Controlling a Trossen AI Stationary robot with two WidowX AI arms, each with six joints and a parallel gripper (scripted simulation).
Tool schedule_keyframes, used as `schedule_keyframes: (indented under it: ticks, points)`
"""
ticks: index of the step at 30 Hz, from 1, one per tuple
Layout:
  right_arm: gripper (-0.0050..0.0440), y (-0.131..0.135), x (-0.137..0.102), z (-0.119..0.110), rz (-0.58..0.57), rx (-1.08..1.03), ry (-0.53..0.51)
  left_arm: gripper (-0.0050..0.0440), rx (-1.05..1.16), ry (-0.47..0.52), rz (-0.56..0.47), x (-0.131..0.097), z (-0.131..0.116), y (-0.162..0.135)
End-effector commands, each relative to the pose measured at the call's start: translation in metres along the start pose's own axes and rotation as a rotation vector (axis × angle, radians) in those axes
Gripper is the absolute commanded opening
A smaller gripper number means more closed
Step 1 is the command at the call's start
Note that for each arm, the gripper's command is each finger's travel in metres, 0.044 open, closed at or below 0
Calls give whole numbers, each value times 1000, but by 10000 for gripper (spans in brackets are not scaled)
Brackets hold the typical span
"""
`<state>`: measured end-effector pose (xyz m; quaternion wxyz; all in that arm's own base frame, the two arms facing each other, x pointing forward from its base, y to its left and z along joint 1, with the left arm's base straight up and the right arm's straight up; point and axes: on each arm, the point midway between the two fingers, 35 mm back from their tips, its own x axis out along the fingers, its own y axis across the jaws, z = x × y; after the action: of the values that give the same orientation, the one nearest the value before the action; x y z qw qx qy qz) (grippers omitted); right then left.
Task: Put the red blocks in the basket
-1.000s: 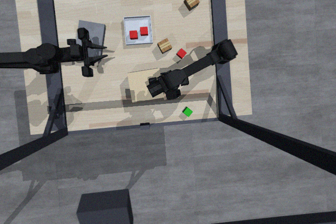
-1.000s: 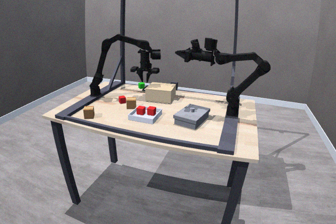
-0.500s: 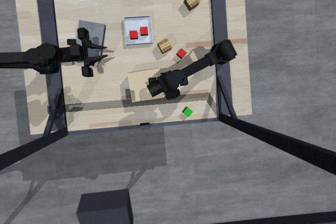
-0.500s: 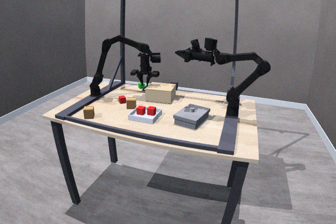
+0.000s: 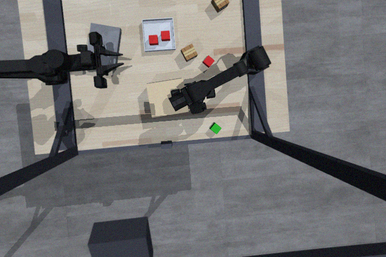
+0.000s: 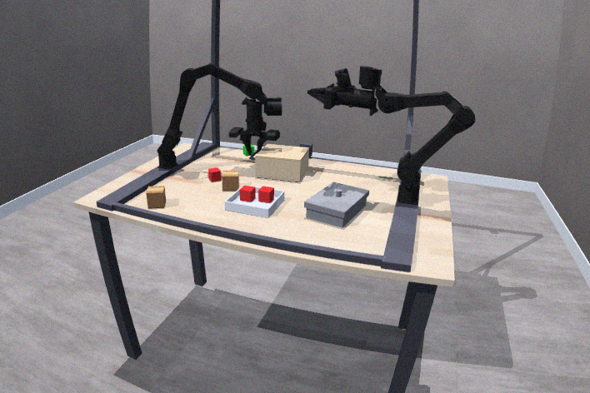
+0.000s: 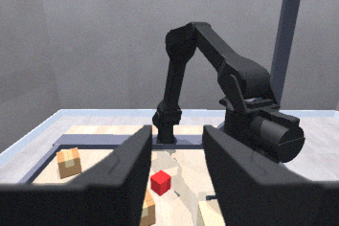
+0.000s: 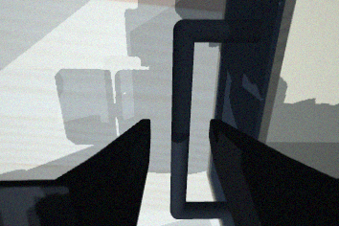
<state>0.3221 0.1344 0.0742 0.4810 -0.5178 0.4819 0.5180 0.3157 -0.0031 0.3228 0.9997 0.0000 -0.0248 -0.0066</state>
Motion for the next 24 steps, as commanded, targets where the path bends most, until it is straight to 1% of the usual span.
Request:
schedule_keyframes:
  ticks: [1,8,17,18,24]
  points:
    - [0,-4,-6,0,-33,1,-16,135,5,-47,3,-4,19,1]
    - [0,-8,-12,1,-51,1,-22,135,5,-47,3,-4,19,1]
    - [-3,-8,-12,1,-51,1,-22,135,5,-47,3,-4,19,1]
    - [-3,-8,-12,1,-51,1,-22,0,5,-47,3,-4,19,1]
    - [-5,-8,-12,1,-51,1,-22,0,5,-47,3,-4,19,1]
